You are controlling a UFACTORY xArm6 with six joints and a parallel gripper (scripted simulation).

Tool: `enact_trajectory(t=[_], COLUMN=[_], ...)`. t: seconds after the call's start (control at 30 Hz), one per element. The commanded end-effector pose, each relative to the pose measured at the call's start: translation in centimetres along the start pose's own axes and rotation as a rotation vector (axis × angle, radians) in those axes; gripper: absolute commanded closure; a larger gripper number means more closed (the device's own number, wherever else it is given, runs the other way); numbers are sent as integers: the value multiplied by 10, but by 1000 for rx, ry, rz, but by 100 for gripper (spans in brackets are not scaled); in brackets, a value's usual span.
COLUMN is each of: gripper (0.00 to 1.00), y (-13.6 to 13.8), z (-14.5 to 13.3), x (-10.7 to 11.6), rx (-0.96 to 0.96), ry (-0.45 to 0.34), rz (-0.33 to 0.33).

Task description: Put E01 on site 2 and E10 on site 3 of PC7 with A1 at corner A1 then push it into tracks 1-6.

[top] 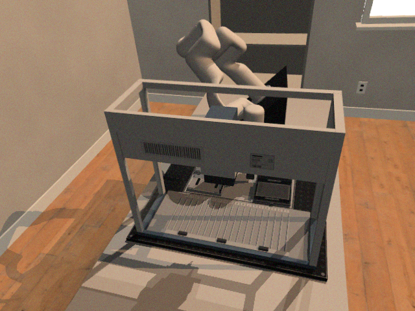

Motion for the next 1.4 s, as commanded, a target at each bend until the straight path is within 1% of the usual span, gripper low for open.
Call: enact_trajectory(t=[0.0, 0.43, 0.8, 1.37], gripper=[0, 0, 0, 0], y=[1, 1, 1, 2], z=[0, 0, 0, 7], x=[-1, -8, -8, -8], rx=[-1, -1, -1, -1], ry=[1, 1, 1, 1], rz=[-4, -4, -4, -4])
Point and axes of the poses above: the point where the finger pads meet when closed, its own x axis back along the fingers, its own y axis across the jaws, z = x × y, the point moved 10 cm from there along x, back along the fingers, and after that the axes turned 8 degrees about x, right-handed, at the moved point
